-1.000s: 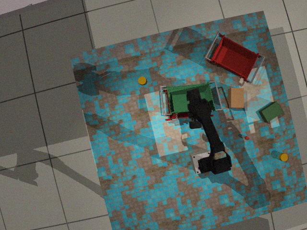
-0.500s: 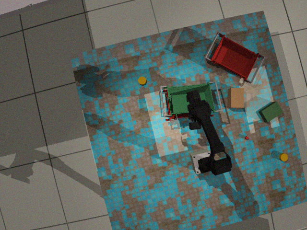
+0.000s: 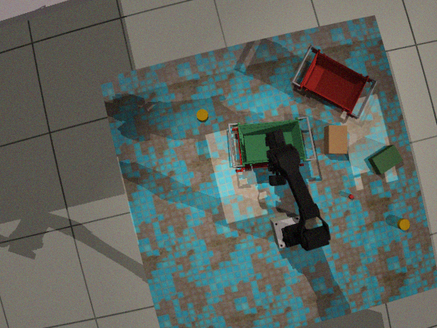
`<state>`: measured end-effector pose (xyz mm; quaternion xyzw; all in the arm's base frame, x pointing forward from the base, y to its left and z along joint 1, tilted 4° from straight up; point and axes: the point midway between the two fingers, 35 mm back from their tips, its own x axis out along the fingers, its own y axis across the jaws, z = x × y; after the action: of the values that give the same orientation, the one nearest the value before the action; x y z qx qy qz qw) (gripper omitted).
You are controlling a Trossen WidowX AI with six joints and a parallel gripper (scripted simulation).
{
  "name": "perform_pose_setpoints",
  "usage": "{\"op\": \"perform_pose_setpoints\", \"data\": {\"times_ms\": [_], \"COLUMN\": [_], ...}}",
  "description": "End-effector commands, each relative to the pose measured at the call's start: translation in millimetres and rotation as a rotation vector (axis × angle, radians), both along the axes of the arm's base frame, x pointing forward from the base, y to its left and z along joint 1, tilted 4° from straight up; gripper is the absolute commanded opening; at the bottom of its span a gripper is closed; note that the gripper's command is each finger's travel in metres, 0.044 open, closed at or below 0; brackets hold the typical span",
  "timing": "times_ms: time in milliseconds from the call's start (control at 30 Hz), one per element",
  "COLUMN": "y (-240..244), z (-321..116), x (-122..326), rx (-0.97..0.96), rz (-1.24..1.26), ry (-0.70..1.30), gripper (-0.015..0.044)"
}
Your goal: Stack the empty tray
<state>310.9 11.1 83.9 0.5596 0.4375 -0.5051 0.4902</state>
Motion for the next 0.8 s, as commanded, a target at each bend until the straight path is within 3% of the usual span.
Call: {"op": "perform_pose_setpoints", "data": {"times_ms": [0,767], "y": [0.5,1.2], "z": [-3.7,-15.3], "x": [-4.3,-8.0], "rx": [0.003,0.003], "rz": [-0.002,-0.002], "ry": [0.016,0.017], "gripper": [0.0,0.0]}}
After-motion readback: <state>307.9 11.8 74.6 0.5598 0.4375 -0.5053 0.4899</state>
